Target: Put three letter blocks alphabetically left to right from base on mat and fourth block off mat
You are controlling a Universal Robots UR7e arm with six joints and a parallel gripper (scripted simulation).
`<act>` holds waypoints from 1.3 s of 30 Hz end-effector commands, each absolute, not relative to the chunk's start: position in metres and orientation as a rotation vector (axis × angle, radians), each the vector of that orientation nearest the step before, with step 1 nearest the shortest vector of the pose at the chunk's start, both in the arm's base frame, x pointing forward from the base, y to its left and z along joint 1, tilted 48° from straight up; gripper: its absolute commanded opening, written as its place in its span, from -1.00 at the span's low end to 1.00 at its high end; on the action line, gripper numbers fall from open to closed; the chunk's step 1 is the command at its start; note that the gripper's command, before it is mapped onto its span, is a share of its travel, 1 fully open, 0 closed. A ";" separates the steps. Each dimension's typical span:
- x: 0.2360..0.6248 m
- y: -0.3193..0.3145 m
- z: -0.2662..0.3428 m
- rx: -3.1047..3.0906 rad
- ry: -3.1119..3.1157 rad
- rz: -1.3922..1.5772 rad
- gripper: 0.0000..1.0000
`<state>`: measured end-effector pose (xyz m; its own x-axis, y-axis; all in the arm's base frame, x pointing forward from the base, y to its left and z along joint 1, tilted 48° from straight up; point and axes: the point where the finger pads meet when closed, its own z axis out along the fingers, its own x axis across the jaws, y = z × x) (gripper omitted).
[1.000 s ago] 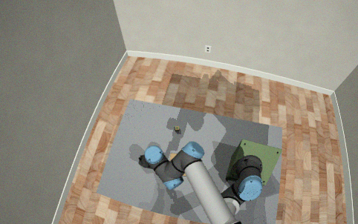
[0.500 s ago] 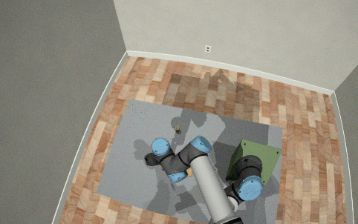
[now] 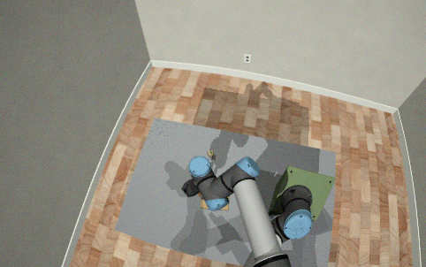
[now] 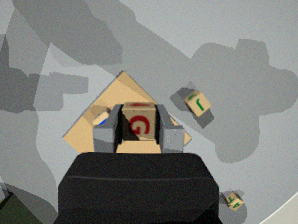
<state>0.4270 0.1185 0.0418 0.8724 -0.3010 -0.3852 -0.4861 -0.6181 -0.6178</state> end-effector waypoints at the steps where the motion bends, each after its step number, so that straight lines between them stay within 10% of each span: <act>1: 0.419 0.112 0.036 -2.299 0.424 0.254 -0.01; 39: 0.380 0.087 0.008 -2.298 -0.203 -0.015 -0.01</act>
<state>0.3805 0.0881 0.0083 0.9893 0.1313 0.0633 0.1350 -0.6610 -0.7381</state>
